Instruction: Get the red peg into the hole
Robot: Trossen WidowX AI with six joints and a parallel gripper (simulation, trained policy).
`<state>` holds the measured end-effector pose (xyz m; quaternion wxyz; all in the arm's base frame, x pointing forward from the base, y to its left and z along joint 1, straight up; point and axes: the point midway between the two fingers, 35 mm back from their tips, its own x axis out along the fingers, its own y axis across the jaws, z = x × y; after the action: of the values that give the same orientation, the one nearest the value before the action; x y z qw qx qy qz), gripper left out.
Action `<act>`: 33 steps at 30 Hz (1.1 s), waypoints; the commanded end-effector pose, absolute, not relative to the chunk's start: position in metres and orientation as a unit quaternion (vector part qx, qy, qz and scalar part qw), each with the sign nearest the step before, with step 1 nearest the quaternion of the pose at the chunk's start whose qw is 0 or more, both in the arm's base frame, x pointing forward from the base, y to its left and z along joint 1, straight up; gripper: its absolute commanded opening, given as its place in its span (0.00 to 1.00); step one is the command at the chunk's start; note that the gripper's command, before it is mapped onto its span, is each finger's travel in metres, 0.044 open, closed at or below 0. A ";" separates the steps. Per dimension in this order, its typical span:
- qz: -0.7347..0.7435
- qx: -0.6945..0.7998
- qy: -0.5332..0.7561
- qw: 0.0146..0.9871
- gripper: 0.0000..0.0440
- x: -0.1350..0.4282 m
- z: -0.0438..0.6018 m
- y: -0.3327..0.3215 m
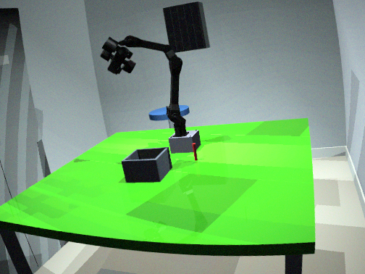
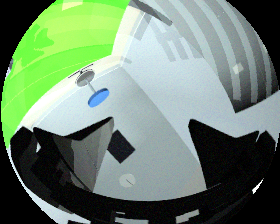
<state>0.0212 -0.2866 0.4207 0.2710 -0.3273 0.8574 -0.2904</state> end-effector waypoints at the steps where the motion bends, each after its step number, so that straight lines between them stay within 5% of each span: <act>1: -0.298 -0.330 0.851 0.280 0.96 0.025 0.420 -0.288; 16: -0.348 -0.357 0.719 0.484 1.00 0.133 0.358 -0.261; 33: -0.334 -0.234 0.587 0.700 1.00 0.219 0.279 -0.156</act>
<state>0.2139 -0.1734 0.2876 0.6740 -0.2595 0.6034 -0.3380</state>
